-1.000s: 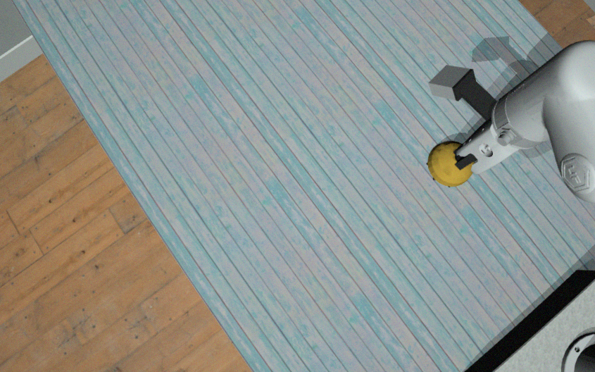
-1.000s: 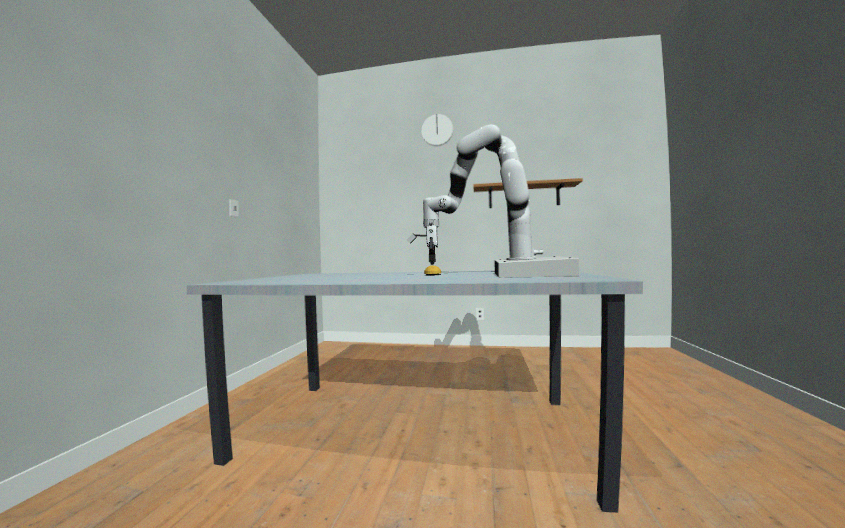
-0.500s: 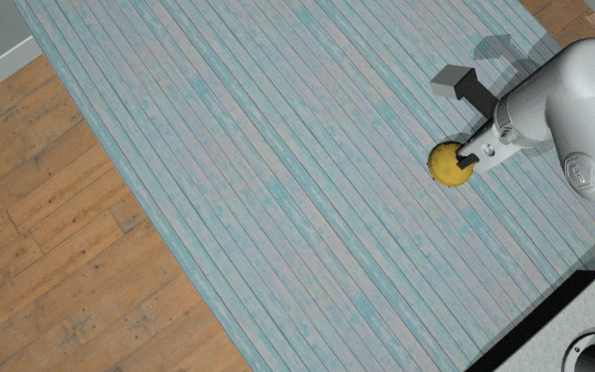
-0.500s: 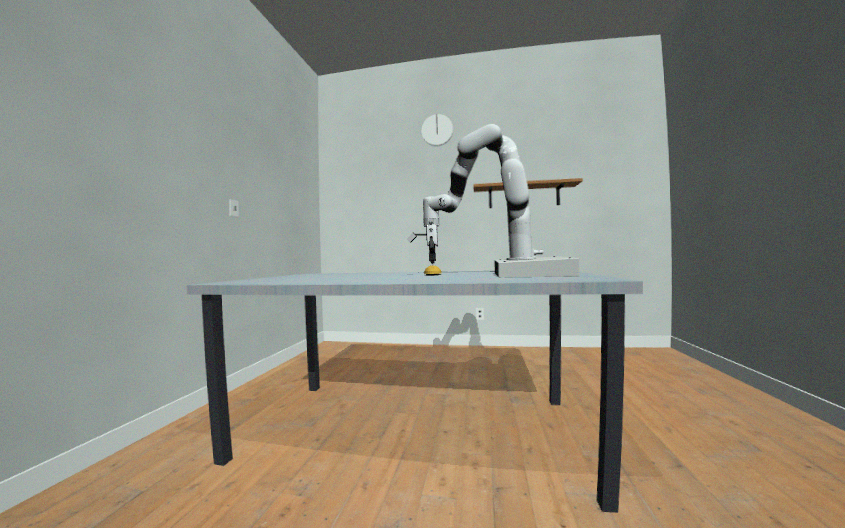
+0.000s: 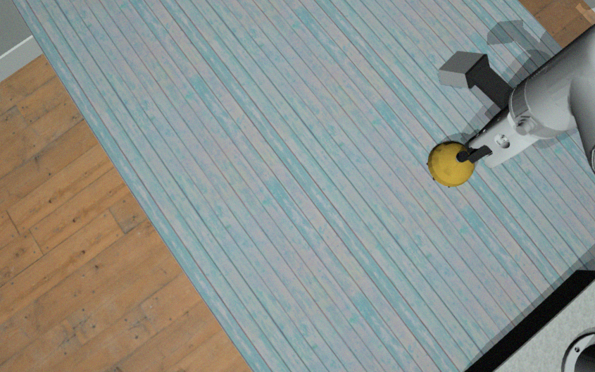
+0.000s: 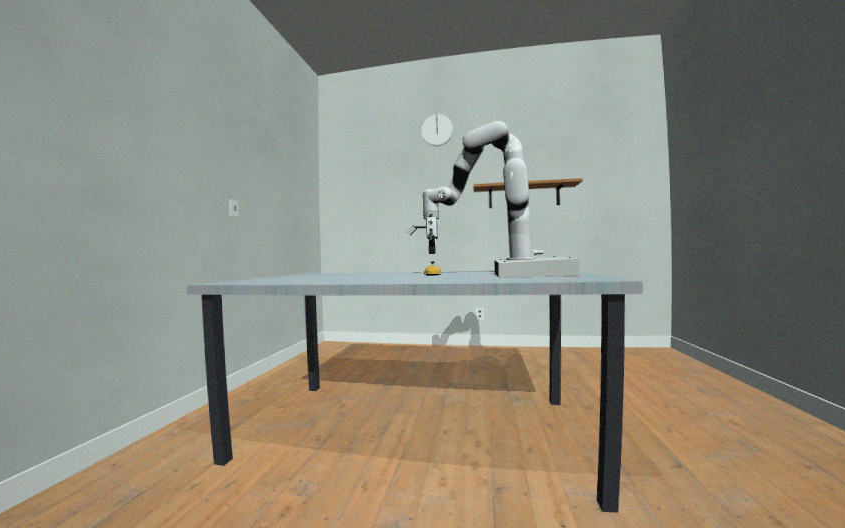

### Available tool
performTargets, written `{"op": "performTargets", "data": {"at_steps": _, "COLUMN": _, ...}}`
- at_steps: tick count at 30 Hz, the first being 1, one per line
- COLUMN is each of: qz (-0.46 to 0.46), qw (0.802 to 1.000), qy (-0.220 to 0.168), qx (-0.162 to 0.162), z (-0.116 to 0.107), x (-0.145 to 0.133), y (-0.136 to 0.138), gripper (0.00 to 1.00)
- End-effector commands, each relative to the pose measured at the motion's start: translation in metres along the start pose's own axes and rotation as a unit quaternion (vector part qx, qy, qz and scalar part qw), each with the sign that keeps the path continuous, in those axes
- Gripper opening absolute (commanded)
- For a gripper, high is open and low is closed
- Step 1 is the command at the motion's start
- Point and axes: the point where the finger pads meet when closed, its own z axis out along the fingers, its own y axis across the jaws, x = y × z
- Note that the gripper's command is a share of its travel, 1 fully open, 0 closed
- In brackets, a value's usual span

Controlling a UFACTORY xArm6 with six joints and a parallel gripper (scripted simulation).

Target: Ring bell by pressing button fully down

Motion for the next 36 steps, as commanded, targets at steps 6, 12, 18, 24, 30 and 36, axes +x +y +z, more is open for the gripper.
{"op": "performTargets", "data": {"at_steps": 6, "qz": 0.000, "qw": 1.000, "qy": 0.001, "qx": 0.000, "z": -0.022, "x": 0.001, "y": 0.000, "gripper": 0.00}}
{"op": "performTargets", "data": {"at_steps": 12, "qz": 0.000, "qw": 1.000, "qy": 0.001, "qx": 0.000, "z": -0.028, "x": 0.001, "y": 0.000, "gripper": 0.00}}
{"op": "performTargets", "data": {"at_steps": 18, "qz": 0.000, "qw": 1.000, "qy": 0.001, "qx": 0.000, "z": -0.029, "x": 0.001, "y": 0.000, "gripper": 0.00}}
{"op": "performTargets", "data": {"at_steps": 24, "qz": 0.000, "qw": 1.000, "qy": 0.001, "qx": 0.000, "z": -0.029, "x": 0.001, "y": 0.000, "gripper": 0.00}}
{"op": "performTargets", "data": {"at_steps": 30, "qz": 0.000, "qw": 1.000, "qy": 0.001, "qx": 0.000, "z": -0.029, "x": 0.001, "y": 0.000, "gripper": 0.00}}
{"op": "performTargets", "data": {"at_steps": 36, "qz": 0.000, "qw": 1.000, "qy": 0.001, "qx": 0.000, "z": -0.029, "x": 0.001, "y": 0.000, "gripper": 0.00}}
